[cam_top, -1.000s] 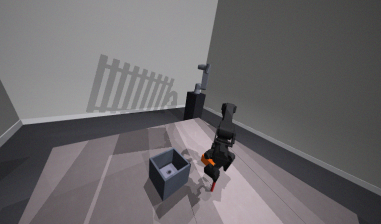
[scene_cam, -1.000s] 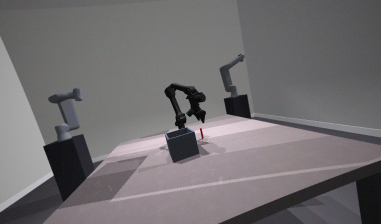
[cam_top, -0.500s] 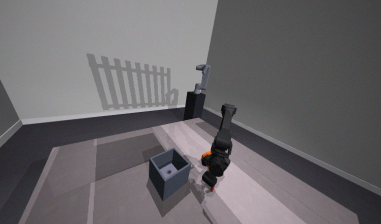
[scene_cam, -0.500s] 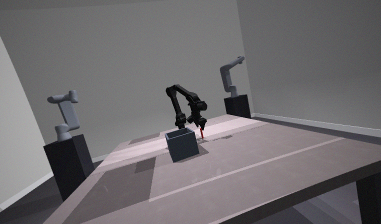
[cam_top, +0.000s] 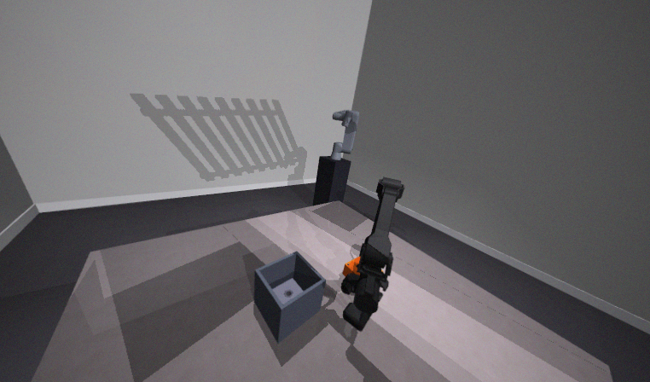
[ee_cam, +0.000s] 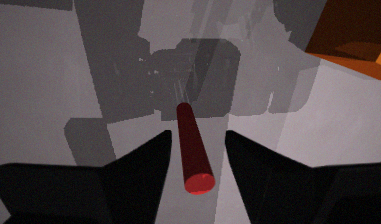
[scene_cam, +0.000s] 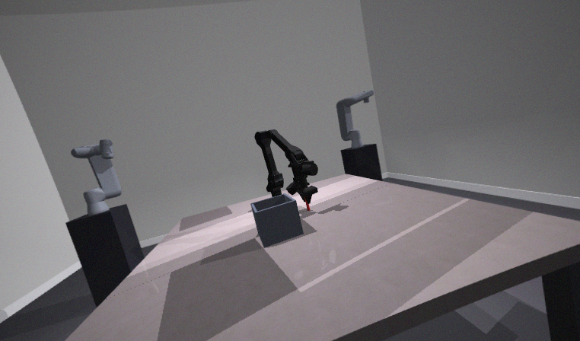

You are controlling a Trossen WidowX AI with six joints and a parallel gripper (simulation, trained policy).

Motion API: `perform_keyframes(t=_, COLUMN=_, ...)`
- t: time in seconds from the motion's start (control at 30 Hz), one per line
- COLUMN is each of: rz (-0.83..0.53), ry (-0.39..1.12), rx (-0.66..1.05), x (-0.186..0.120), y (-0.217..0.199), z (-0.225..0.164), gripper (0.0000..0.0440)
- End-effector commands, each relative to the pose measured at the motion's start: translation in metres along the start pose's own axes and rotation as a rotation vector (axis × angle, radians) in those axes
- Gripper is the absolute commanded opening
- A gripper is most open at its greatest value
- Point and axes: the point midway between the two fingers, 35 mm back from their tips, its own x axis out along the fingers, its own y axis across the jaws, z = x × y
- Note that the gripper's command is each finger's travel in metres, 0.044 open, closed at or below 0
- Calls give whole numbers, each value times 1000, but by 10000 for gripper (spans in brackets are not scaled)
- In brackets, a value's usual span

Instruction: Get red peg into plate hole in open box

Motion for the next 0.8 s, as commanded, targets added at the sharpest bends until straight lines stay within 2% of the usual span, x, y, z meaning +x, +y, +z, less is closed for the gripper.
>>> perform_keyframes(t=0.0, rz=-8, ry=2, rx=-23, x=6, y=0, z=0, gripper=117)
perform_keyframes(t=0.13, rz=2, ry=10, rx=-53, x=8, y=5, z=-3, gripper=22)
perform_keyframes(t=0.47, rz=84, ry=71, rx=-36, x=-18, y=15, z=-10, gripper=1)
perform_keyframes(t=0.77, rz=177, ry=114, rx=-57, x=-53, y=25, z=-14, gripper=0)
